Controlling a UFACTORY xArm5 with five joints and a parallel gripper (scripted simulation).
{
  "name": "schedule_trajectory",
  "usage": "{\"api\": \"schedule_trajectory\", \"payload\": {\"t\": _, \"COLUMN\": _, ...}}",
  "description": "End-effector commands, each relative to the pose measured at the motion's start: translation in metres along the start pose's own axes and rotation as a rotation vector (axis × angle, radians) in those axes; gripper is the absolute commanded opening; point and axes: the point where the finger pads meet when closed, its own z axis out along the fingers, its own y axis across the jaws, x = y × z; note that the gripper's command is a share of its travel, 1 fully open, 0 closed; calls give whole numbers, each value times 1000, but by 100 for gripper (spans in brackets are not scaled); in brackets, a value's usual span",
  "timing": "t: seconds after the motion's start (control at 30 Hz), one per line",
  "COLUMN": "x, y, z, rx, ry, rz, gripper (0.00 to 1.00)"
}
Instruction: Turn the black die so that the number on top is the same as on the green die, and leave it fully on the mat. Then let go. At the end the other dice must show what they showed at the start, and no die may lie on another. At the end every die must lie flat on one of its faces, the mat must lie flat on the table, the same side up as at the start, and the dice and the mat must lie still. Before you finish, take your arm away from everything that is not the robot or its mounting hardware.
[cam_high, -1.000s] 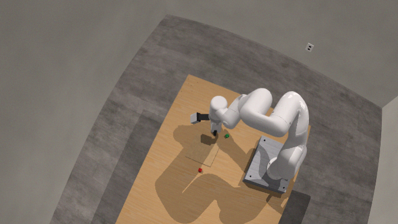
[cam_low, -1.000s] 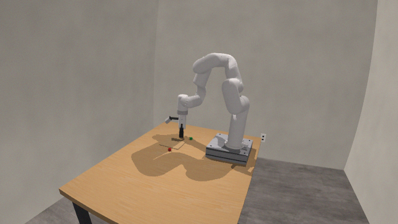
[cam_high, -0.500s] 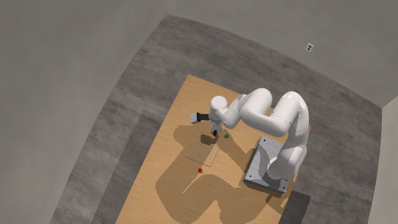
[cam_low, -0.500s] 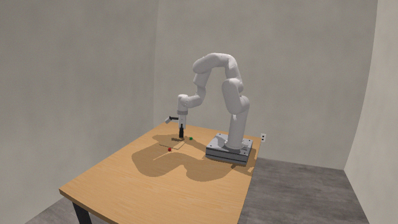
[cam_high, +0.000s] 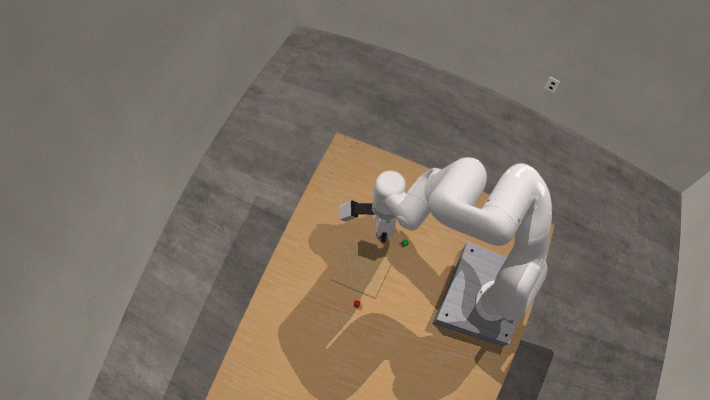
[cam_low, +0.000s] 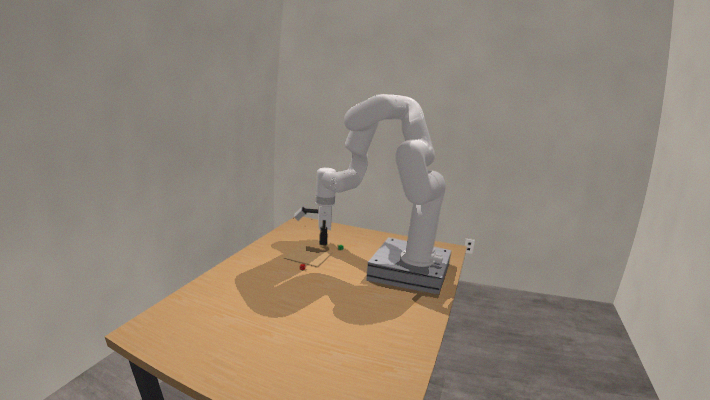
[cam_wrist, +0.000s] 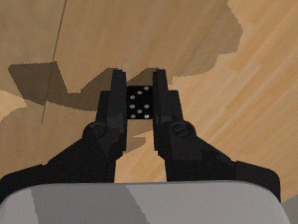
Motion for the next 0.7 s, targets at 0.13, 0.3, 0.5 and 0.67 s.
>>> {"api": "schedule_trajectory", "payload": {"t": 0.13, "x": 2, "y": 0, "z": -39, "rx": -3, "ry": 4, "rz": 0, "gripper": 11}}
{"api": "schedule_trajectory", "payload": {"t": 0.3, "x": 2, "y": 0, "z": -76, "rx": -3, "ry": 4, "rz": 0, "gripper": 11}}
{"api": "schedule_trajectory", "payload": {"t": 0.5, "x": 3, "y": -1, "z": -94, "rx": -3, "ry": 4, "rz": 0, "gripper": 11}}
{"api": "schedule_trajectory", "payload": {"t": 0.67, "x": 2, "y": -1, "z": -97, "rx": -3, "ry": 4, "rz": 0, "gripper": 11}}
